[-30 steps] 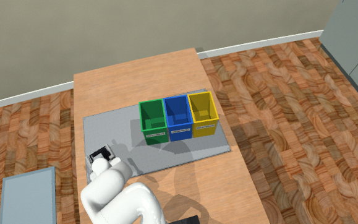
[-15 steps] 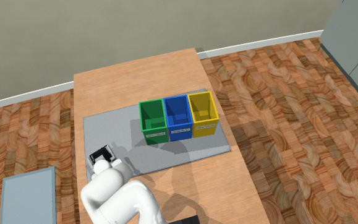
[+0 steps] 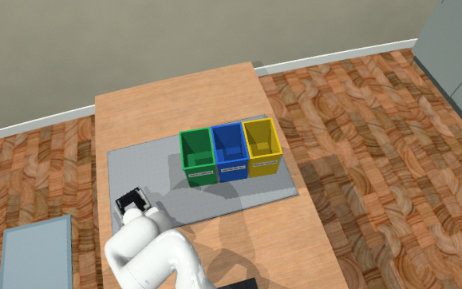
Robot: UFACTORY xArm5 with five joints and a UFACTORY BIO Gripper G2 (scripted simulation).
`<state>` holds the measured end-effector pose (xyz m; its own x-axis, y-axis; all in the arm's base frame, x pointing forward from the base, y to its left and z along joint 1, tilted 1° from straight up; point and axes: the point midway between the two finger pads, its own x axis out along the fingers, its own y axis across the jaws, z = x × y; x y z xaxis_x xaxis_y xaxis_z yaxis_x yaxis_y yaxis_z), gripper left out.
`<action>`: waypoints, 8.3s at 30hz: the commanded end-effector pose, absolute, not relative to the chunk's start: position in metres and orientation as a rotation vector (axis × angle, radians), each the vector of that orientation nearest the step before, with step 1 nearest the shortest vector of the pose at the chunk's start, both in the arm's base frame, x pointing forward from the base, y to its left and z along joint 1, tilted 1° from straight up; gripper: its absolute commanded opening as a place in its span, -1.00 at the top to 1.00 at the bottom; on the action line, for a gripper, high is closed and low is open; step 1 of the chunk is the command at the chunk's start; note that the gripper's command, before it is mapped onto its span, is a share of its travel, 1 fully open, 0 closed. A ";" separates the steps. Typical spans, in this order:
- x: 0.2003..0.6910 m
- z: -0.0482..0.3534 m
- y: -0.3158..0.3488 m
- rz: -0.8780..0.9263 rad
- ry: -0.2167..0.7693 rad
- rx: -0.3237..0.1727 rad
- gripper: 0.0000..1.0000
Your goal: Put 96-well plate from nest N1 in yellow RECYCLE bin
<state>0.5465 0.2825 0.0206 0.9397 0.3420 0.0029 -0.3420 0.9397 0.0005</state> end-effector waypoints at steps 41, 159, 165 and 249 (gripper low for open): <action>0.548 -0.007 0.284 0.349 -0.004 0.010 0.25; 0.548 -0.002 0.283 0.349 -0.004 0.010 1.00; 0.548 0.001 0.283 0.349 -0.004 0.010 1.00; 0.548 0.113 0.282 0.349 -0.004 0.010 1.00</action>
<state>0.5467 0.2819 0.1039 0.9397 0.3420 0.0030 -0.3420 0.9397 0.0005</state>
